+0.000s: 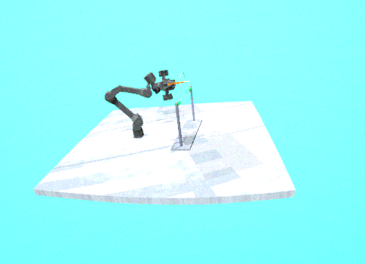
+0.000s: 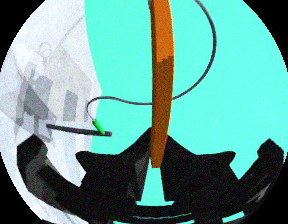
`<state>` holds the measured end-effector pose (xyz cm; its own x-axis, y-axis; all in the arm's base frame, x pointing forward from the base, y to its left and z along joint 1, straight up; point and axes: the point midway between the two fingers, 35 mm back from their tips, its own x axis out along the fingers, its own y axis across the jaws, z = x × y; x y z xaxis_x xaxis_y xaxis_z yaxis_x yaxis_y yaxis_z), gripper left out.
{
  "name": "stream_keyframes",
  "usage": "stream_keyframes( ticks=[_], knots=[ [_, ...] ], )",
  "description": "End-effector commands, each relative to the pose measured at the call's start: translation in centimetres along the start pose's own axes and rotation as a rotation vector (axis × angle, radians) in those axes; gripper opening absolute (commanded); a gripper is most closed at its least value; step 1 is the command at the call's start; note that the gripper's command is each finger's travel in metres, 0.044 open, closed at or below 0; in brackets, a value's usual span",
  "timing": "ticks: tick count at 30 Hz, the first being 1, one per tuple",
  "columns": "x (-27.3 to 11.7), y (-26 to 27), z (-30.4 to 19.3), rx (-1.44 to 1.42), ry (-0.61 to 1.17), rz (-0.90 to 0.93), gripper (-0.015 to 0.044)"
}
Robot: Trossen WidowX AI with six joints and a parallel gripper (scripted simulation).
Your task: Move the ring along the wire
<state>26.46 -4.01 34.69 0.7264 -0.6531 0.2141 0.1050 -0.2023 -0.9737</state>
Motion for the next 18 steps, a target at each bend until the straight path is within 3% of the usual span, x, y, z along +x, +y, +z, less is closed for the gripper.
stream_keyframes(
  ticks=[1, 18],
  knots=[
    [0.0, 0.1, 0.1, -0.036, -0.008, -0.02, -0.015],
    [0.0, 1.4, -0.2, -0.066, -0.011, -0.041, -0.015]
  ],
)
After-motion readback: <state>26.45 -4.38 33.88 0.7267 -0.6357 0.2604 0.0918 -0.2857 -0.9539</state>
